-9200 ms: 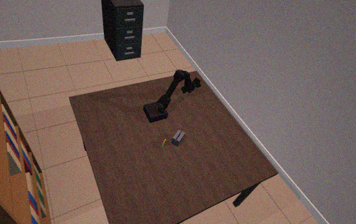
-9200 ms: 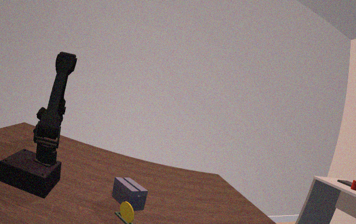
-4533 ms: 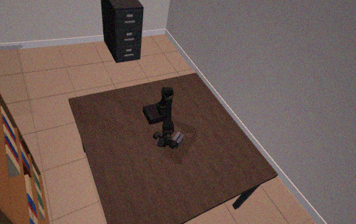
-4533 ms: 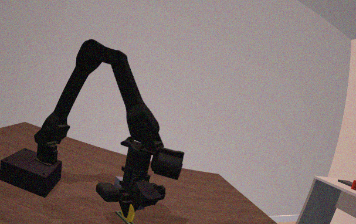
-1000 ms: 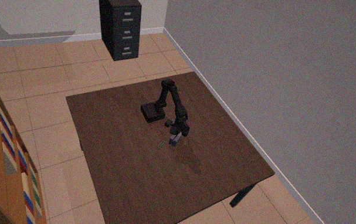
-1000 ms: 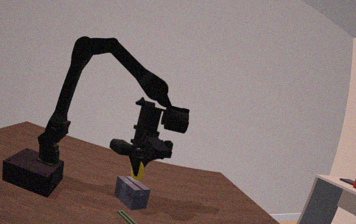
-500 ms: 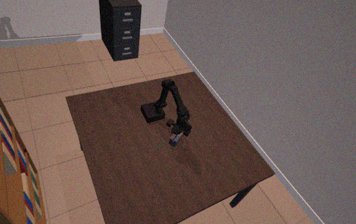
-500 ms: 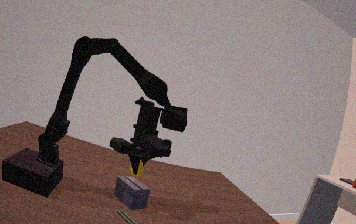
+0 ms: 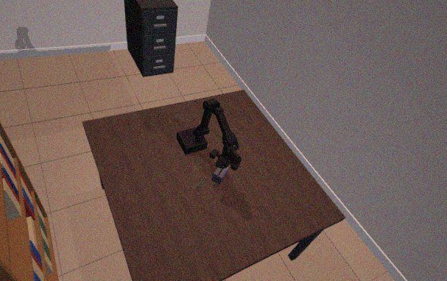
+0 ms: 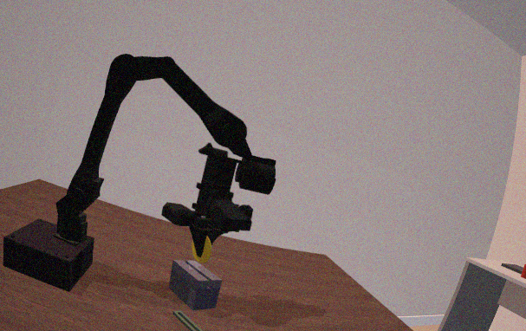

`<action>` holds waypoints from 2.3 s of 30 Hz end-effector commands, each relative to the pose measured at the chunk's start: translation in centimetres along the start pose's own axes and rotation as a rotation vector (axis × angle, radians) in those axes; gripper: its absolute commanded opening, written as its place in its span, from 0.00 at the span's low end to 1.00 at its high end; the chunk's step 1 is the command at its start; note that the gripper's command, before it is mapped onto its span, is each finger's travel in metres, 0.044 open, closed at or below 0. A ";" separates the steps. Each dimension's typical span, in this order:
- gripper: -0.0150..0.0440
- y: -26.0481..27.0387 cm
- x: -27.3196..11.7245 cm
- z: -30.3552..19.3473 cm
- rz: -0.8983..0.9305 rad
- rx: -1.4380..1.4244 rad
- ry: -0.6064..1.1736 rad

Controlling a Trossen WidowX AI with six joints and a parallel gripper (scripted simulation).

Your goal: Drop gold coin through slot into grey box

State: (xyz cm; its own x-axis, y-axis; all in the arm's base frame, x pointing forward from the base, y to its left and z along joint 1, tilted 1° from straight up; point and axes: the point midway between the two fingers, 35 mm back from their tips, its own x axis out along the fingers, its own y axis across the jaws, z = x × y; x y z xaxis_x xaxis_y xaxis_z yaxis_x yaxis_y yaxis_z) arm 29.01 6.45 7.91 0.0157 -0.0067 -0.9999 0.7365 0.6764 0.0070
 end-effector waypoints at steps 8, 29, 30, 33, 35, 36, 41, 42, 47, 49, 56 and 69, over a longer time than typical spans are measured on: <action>0.25 0.0 0.0 0.1 0.000 0.000 0.000; 0.25 -0.3 0.9 -0.2 0.000 0.008 0.000; 0.25 -0.3 0.9 -0.2 0.000 0.008 0.000; 0.25 -0.3 1.0 -0.2 0.000 0.007 0.000; 0.25 -0.3 1.1 -0.2 0.000 0.006 0.000; 0.25 -0.3 1.1 -0.1 0.000 0.006 0.000; 0.25 -0.2 1.2 -0.1 0.000 0.005 0.000; 0.25 -0.2 1.2 -0.1 0.000 0.004 0.000; 0.25 -0.2 1.3 -0.1 0.000 0.004 0.000; 0.25 -0.2 1.3 -0.1 0.000 0.004 0.000; 0.25 -0.2 1.3 -0.1 0.000 0.003 0.000; 0.25 -0.2 1.4 -0.1 0.000 0.001 0.000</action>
State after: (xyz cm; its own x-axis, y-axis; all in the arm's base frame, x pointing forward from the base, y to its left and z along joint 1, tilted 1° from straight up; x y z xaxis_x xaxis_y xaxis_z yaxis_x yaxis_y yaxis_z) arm 28.96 6.43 6.84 0.0253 -0.0046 -0.9997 0.7388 0.6737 0.0156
